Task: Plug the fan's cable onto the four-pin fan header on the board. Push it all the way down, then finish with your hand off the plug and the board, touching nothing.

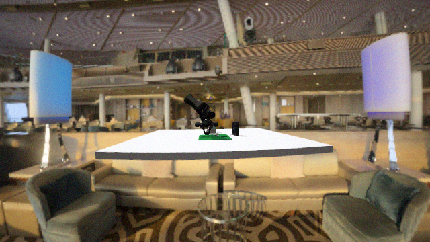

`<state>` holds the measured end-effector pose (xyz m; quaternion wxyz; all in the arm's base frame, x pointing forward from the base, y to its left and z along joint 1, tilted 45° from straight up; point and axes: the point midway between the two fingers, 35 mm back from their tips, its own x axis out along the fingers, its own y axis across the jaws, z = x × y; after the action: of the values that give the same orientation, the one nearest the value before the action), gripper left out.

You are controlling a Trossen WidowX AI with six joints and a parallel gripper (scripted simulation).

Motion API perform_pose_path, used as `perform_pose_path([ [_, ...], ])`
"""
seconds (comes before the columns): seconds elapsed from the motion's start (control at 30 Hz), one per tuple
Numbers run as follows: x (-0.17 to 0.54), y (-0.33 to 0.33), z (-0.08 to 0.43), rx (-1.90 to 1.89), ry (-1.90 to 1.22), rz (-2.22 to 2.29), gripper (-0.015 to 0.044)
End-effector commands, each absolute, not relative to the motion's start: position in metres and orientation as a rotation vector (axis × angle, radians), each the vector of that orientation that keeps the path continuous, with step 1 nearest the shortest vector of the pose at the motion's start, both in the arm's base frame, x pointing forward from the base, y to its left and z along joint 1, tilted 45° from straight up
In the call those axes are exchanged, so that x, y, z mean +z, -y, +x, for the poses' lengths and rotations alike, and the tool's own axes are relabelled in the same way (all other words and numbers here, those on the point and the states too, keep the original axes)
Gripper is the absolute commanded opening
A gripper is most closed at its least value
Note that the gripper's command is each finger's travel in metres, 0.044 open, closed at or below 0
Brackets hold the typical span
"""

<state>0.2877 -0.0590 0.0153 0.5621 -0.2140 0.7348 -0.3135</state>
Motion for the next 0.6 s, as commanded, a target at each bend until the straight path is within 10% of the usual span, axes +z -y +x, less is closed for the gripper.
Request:
perform_pose_path([
  [0.0, 0.026, 0.048, 0.291, -0.736, -1.719, -0.495, 0.0000],
  [0.57, 0.057, 0.018, 0.289, -0.731, -1.725, -0.507, 0.0000],
])
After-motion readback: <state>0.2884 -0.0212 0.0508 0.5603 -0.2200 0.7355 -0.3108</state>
